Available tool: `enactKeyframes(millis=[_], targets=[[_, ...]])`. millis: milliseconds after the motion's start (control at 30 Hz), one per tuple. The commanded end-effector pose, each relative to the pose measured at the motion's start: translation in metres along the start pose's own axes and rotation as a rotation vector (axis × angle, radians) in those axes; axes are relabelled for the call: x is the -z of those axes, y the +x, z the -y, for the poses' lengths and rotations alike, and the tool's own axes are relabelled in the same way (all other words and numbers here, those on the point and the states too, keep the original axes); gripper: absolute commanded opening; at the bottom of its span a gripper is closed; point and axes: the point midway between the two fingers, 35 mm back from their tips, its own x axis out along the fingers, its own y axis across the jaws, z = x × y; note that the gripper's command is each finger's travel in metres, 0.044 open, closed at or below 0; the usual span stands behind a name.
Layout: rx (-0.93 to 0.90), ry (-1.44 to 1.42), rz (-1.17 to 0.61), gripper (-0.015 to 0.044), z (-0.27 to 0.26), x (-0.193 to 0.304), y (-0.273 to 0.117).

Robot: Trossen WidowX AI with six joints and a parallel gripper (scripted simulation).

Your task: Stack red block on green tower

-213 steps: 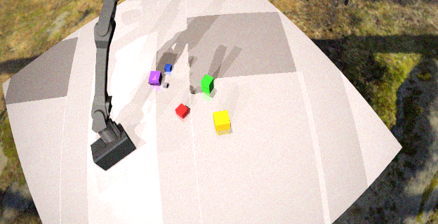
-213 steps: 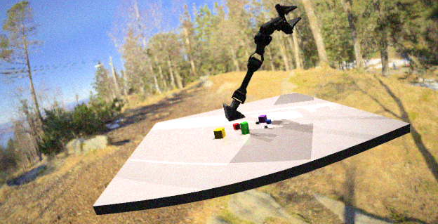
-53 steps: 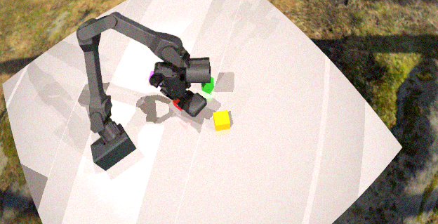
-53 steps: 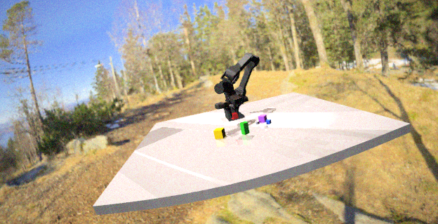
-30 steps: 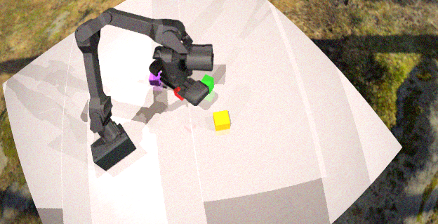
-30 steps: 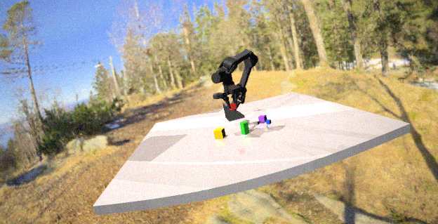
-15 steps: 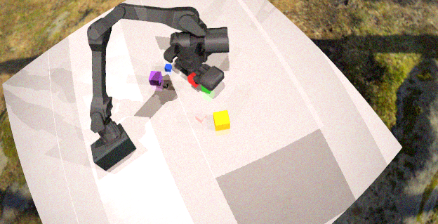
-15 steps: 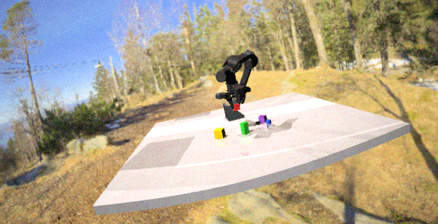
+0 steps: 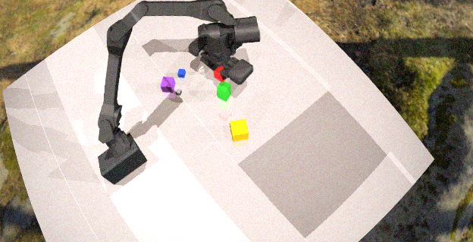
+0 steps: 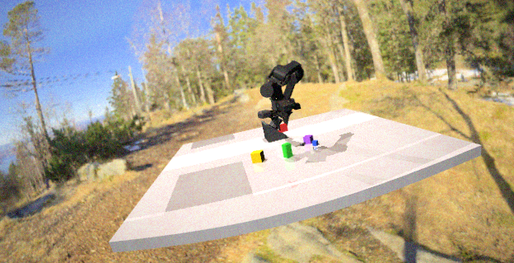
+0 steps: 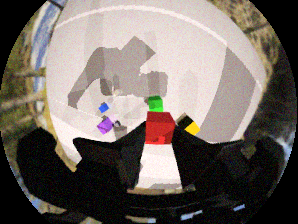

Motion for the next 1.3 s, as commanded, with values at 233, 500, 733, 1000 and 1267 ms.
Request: enactKeyframes(millis=[233,500,733,1000,1267], targets=[[-0.008,0.005,-0.001,0.0,-0.001,-0.004,0.028],[-0.008,0.005,-0.001,0.0,0.001,-0.004,0.046],[-0.009,0.005,0.0,0.0,0.002,-0.003,0.057],[-0.009,0.005,0.0,0.0,0.002,-0.003,0.058],[-0.009,0.005,0.0,0.0,0.002,-0.003,0.058]])
